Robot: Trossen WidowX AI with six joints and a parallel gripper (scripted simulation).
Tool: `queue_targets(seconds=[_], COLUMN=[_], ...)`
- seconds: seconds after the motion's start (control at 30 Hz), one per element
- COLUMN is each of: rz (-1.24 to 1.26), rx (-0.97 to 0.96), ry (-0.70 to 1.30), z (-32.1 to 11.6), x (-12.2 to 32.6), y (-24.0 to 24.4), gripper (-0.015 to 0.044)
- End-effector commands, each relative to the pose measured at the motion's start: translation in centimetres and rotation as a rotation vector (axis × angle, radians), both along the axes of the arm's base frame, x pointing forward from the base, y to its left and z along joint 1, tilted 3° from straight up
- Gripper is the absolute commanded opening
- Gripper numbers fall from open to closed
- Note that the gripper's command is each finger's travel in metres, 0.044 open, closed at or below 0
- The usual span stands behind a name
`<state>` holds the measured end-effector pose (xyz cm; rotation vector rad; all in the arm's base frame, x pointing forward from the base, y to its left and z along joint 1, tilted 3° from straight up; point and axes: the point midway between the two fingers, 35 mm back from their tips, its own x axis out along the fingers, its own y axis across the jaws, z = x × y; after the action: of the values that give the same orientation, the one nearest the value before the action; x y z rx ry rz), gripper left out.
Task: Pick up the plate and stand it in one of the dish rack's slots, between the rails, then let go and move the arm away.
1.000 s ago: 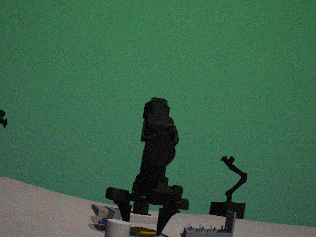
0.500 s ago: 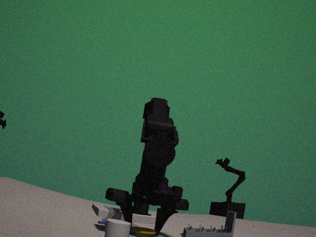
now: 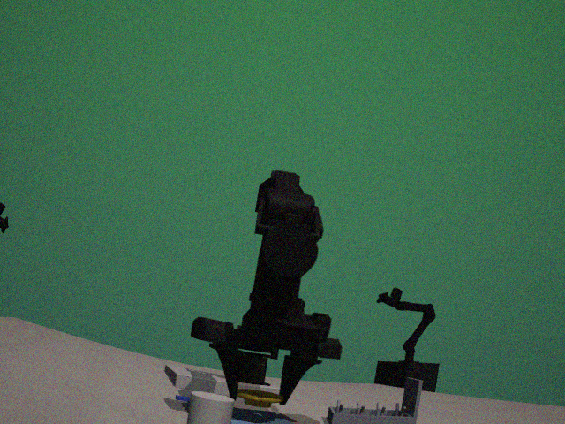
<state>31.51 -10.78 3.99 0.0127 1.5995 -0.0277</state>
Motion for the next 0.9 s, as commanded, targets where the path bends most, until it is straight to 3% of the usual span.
queue_targets(seconds=[0.0, 0.87], rz=[-0.006, -0.008], rx=[-0.003, -0.004], ry=[-0.017, -0.02], z=[2.2, 12.2], x=[0.7, 1.3], y=[-0.2, -0.2], gripper=[0.0, 0.0])
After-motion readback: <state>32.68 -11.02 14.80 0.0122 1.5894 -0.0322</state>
